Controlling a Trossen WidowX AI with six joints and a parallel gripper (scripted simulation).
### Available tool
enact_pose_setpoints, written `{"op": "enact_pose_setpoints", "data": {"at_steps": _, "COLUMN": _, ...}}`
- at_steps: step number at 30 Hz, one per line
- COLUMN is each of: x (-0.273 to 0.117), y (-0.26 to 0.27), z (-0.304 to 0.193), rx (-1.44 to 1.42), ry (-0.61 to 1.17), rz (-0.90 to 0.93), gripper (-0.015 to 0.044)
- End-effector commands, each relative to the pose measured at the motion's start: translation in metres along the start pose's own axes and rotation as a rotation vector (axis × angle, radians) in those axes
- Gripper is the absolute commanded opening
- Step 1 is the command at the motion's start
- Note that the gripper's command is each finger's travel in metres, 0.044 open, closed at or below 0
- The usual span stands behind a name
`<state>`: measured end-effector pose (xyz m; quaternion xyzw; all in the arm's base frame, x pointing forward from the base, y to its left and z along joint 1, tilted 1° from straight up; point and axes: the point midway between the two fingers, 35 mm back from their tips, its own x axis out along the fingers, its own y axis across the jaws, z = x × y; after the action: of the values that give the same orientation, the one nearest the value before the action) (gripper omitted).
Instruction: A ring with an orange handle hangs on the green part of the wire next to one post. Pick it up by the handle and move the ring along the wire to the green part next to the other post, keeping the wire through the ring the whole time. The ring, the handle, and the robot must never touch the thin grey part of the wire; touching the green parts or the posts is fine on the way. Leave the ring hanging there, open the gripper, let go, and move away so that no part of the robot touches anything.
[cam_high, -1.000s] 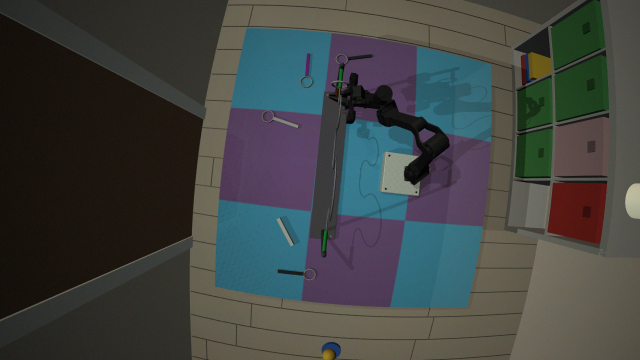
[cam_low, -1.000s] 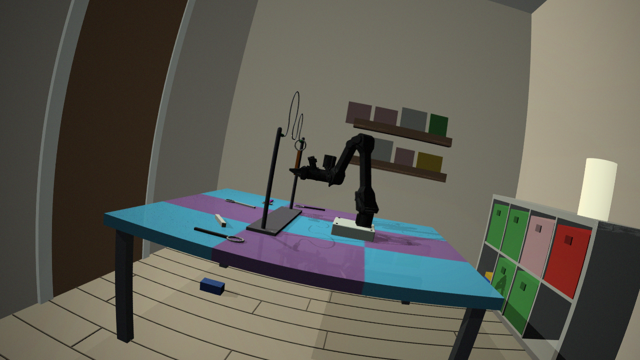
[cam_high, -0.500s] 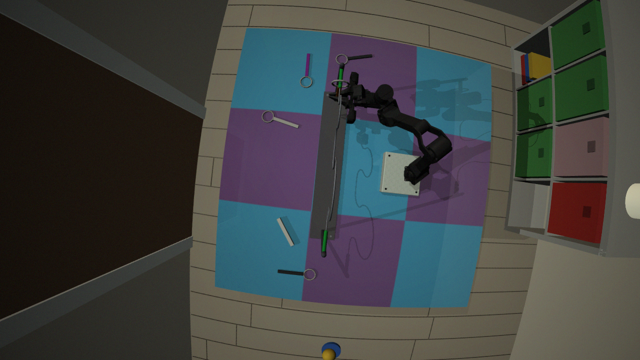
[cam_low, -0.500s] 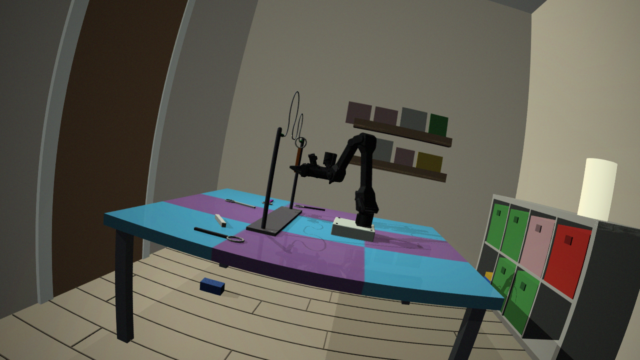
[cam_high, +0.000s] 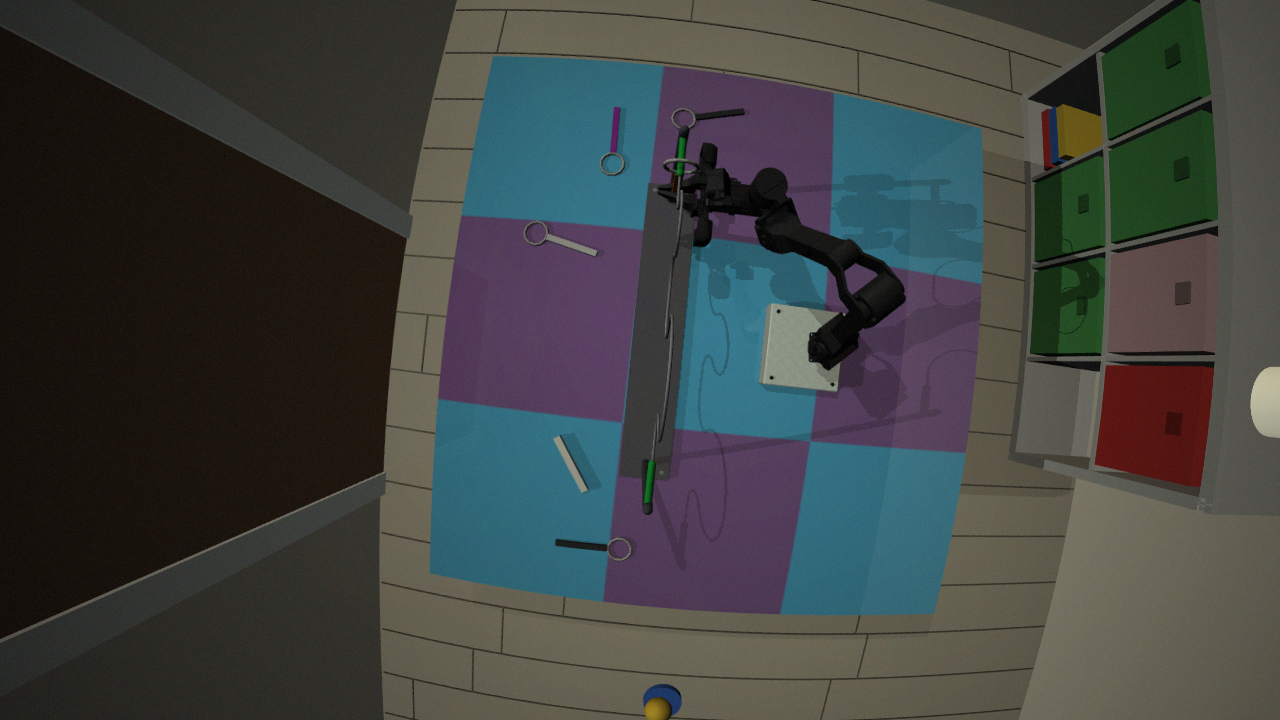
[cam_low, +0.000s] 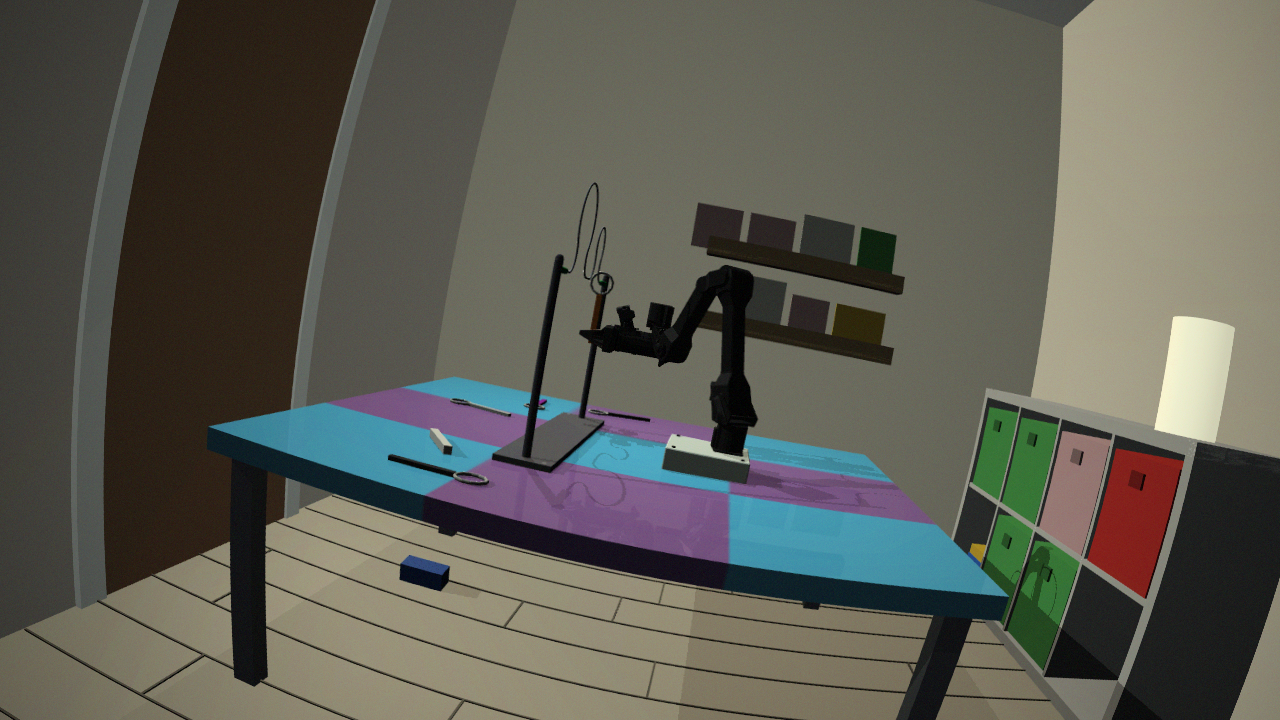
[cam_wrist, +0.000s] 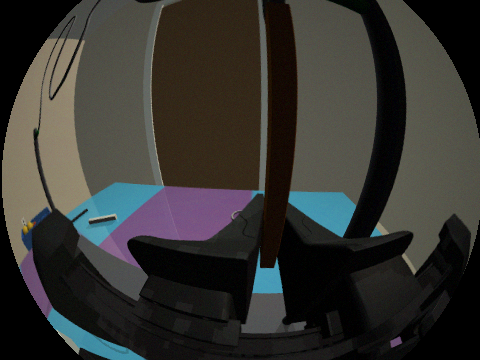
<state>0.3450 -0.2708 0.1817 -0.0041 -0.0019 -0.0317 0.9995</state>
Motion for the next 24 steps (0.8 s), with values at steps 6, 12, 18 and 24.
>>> {"op": "enact_pose_setpoints", "data": {"at_steps": 6, "x": 0.000, "y": 0.005, "z": 0.001, "rx": 0.005, "ry": 0.000, "rz": -0.005, "gripper": -0.0150}}
{"op": "enact_pose_setpoints", "data": {"at_steps": 12, "x": 0.000, "y": 0.011, "z": 0.001, "rx": 0.006, "ry": 0.000, "rz": -0.004, "gripper": -0.0150}}
{"op": "enact_pose_setpoints", "data": {"at_steps": 18, "x": 0.000, "y": 0.017, "z": 0.001, "rx": 0.008, "ry": 0.000, "rz": -0.004, "gripper": -0.0150}}
{"op": "enact_pose_setpoints", "data": {"at_steps": 24, "x": 0.000, "y": 0.024, "z": 0.001, "rx": 0.014, "ry": 0.000, "rz": -0.004, "gripper": -0.0150}}
